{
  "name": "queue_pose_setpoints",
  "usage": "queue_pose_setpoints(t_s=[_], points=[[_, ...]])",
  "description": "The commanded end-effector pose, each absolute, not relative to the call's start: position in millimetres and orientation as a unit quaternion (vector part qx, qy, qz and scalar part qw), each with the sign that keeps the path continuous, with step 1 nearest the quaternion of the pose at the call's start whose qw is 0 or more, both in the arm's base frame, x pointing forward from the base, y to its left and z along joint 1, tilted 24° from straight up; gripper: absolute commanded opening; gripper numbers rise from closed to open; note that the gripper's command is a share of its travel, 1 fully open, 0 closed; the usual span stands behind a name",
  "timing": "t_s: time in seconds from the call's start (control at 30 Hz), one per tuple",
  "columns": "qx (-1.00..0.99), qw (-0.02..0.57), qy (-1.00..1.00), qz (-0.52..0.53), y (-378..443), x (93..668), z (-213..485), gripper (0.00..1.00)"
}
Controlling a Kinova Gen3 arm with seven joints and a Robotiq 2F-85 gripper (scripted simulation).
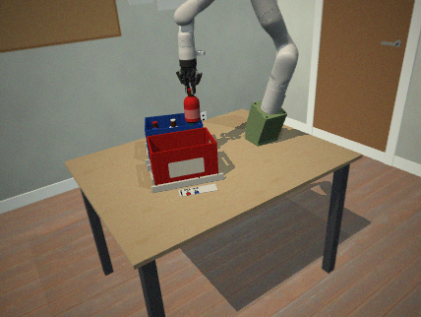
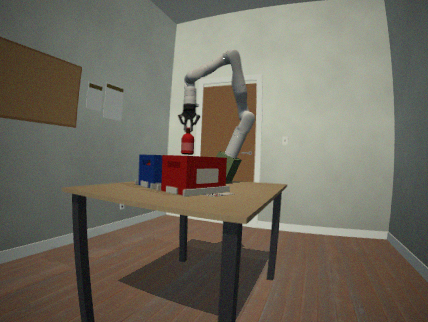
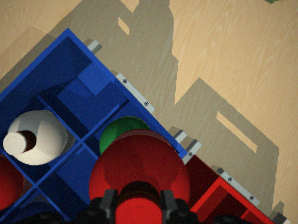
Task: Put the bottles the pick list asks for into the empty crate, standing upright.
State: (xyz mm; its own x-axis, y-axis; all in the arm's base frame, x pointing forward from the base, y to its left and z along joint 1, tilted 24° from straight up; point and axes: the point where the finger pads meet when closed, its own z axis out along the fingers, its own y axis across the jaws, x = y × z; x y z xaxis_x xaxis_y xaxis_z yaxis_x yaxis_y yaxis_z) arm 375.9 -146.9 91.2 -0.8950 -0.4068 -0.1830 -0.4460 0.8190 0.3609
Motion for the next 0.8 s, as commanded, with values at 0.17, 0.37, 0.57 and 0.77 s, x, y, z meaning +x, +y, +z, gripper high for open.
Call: queue_pose_setpoints(t_s=[0.17,0.37,0.57,0.77], points=[[-0.224,0.049,0.953,0.2,-137.2,379.5,96.4,0.1],[-0.224,0.049,0.953,0.2,-126.6,382.8,101.1,0.1],[-0.224,0.049,0.953,0.2,-116.0,386.0,105.7,0.1],[-0.224,0.05,0.953,0.2,-109.0,388.2,108.8,0.1]])
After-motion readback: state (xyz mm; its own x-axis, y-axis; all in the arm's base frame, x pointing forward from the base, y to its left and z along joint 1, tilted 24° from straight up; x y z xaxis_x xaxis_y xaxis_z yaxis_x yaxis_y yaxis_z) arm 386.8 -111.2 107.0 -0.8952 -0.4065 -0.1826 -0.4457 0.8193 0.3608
